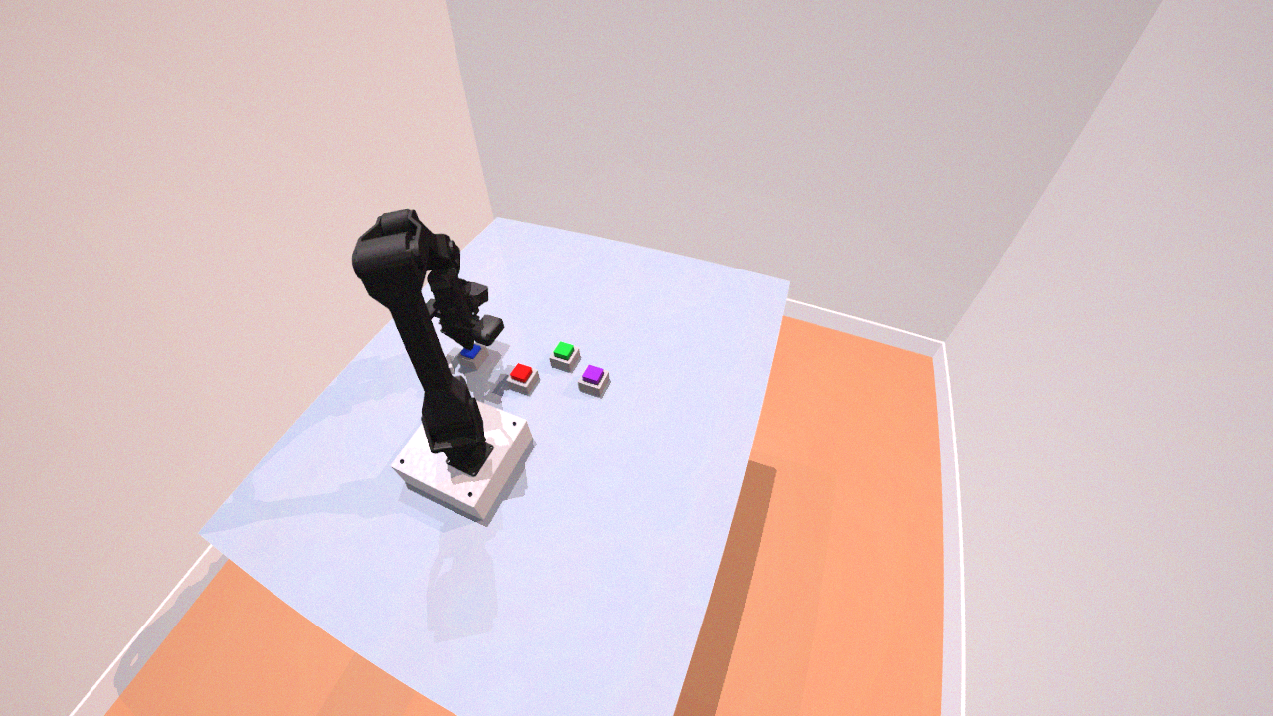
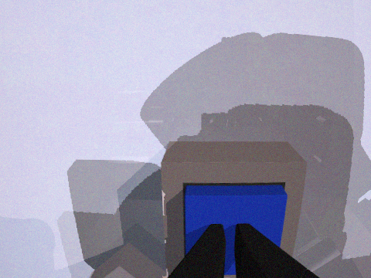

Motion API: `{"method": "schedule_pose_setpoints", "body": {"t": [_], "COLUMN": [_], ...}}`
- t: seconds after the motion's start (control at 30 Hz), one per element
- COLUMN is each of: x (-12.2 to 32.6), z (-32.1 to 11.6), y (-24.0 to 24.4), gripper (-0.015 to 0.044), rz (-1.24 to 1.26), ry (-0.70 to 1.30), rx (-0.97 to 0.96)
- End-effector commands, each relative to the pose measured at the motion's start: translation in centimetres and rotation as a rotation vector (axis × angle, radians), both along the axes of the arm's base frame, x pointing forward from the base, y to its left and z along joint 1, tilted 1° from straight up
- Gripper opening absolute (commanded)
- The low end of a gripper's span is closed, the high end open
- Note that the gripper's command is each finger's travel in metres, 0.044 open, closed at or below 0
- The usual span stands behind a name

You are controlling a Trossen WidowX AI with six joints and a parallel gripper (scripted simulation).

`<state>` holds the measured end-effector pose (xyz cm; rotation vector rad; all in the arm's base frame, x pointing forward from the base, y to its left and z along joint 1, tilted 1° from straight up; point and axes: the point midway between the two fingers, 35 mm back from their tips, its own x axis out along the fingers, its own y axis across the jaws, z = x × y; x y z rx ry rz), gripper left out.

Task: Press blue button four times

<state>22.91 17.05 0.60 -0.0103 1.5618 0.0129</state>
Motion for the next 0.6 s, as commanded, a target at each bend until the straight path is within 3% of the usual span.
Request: {"method": "schedule_pose_setpoints", "body": {"t": [0.0, 0.3, 0.43, 0.57], "x": [-0.1, -0.1, -0.1, -0.1], "z": [-0.2, -0.2, 2.9, 3.1], "y": [-0.2, -0.2, -0.1, -0.1], "gripper": [0.002, 0.002, 0.002, 0.002], "rz": [-0.004, -0.004, -0.004, -0.004], "ry": [0.002, 0.002, 0.002, 0.002], "rx": [-0.006, -0.006, -0.005, -0.006]}}
